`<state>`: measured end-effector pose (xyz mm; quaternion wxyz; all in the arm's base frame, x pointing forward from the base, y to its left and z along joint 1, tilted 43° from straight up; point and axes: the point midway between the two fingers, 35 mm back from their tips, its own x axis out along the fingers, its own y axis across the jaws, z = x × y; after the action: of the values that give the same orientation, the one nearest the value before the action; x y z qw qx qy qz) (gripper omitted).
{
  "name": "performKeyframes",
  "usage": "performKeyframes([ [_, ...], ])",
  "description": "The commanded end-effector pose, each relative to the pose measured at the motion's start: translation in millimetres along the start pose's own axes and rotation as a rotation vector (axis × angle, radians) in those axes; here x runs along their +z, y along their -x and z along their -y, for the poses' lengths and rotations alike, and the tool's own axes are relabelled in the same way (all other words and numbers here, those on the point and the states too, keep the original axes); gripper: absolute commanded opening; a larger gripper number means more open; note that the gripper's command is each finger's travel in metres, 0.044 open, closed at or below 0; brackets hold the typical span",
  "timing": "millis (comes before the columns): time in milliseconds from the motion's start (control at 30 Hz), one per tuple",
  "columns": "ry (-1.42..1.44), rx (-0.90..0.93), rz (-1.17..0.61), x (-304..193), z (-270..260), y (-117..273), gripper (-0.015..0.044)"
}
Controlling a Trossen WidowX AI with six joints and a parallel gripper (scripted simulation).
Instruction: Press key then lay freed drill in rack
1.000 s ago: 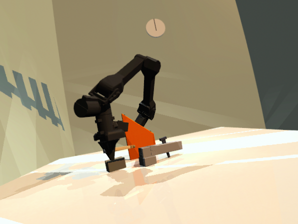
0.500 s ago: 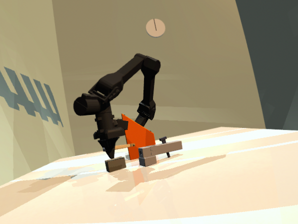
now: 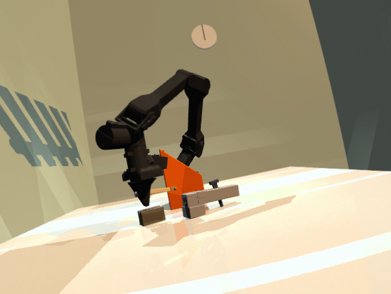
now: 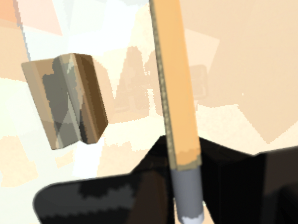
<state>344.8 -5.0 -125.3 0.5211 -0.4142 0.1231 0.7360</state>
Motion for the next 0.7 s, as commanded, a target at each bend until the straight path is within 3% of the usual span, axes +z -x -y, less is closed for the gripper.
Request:
performKeyframes([
  [0, 0.004, 0.003, -0.005, -1, -1, 3, 0.0000],
  [667, 0.003, 0.003, -0.005, -5, -22, 0, 0.0000],
])
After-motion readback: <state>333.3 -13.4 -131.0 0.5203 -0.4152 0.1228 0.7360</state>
